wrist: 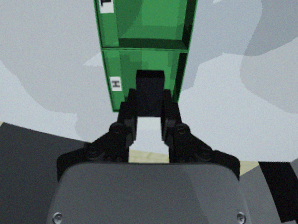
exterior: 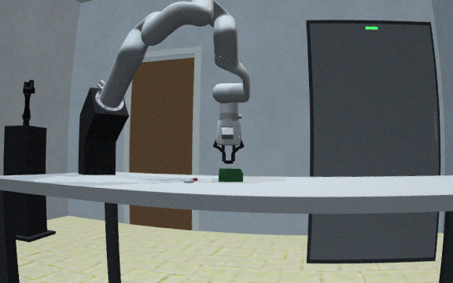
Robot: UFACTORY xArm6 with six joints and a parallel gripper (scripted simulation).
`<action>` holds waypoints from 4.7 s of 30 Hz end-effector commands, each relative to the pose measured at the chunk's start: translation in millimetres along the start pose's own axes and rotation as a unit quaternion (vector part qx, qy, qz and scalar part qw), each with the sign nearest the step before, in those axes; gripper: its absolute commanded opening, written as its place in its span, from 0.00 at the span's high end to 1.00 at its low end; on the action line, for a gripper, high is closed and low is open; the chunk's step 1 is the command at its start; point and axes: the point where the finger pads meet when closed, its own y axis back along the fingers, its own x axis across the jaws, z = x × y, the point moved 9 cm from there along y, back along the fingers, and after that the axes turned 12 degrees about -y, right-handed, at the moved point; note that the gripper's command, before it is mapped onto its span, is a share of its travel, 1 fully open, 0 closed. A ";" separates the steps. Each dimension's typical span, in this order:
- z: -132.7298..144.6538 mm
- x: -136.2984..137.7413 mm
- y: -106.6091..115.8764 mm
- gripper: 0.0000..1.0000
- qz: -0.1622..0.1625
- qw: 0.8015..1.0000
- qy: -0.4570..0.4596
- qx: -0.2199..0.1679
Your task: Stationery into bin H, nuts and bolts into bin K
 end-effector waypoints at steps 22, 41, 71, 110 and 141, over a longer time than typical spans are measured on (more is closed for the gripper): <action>0.1 -0.1 -19.8 1.00 0.000 1.000 -0.001 0.000; -0.2 0.5 -44.2 1.00 0.000 1.000 -0.001 0.000; -0.6 1.2 -42.9 0.71 0.000 1.000 -0.001 0.000; -0.7 1.3 8.2 0.00 0.000 1.000 -0.001 0.000; -0.6 1.2 116.2 0.00 0.000 1.000 -0.001 0.000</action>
